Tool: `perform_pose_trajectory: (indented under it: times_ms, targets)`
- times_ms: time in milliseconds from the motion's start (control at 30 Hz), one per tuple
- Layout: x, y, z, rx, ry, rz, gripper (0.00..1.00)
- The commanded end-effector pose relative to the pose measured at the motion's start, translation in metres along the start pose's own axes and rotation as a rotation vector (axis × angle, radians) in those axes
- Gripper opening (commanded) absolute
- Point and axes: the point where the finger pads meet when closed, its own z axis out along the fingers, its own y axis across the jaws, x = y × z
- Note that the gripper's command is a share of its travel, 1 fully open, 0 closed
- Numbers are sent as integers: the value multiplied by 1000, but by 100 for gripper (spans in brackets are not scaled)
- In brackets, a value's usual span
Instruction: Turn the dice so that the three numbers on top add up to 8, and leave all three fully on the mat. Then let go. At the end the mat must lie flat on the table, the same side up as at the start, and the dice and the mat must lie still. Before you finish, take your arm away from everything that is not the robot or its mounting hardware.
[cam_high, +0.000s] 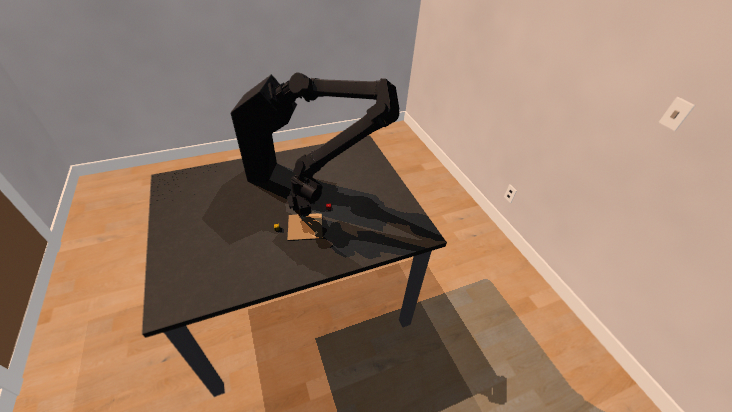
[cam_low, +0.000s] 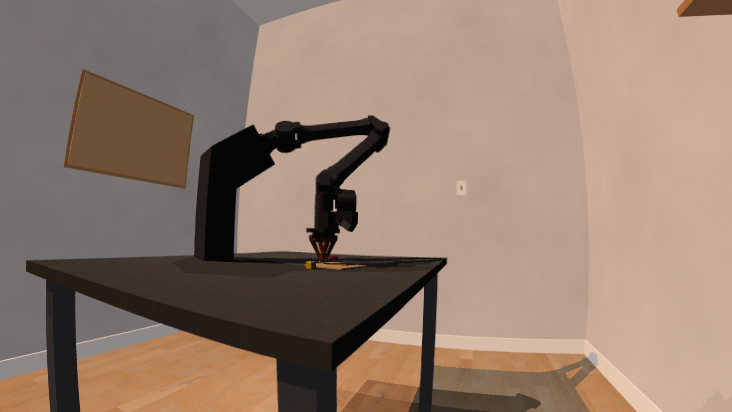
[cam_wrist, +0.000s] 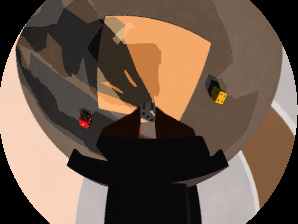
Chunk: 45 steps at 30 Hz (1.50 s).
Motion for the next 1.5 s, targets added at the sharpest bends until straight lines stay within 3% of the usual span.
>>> perform_pose_trajectory:
  times_ms: [0,1467]
  targets:
    - [24,-2,-1,9,33,3,15]
    - [21,0,-1,7,29,4,15]
